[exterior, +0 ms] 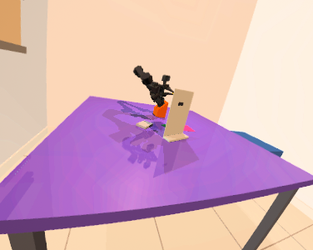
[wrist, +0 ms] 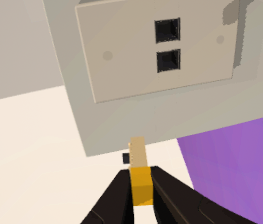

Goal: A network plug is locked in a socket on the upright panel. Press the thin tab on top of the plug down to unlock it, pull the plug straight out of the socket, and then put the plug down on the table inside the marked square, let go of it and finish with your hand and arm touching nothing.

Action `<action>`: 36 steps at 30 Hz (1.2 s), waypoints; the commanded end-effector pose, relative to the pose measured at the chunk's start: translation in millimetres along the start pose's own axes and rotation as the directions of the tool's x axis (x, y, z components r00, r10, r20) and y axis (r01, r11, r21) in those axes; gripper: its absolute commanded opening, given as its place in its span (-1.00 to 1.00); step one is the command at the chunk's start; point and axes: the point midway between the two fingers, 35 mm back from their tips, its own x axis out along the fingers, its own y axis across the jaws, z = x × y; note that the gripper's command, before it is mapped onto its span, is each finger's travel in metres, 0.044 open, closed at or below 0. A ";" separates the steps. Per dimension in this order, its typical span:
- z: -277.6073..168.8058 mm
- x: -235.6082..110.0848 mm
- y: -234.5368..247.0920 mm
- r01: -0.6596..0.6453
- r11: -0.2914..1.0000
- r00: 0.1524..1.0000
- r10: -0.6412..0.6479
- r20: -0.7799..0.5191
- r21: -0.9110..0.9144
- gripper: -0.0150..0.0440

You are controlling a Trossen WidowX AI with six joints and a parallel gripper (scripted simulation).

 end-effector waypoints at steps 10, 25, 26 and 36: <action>-35.8 38.9 -22.2 0.165 0.983 0.983 -0.157 -0.090 0.081 -0.49; -72.9 70.2 -51.9 0.365 0.915 0.929 -0.346 -0.131 0.170 -0.49; -75.5 71.8 -53.8 0.378 0.909 0.924 -0.358 -0.132 0.174 -0.49; -101.3 85.5 -73.5 0.494 0.847 0.869 -0.478 -0.129 0.195 -0.49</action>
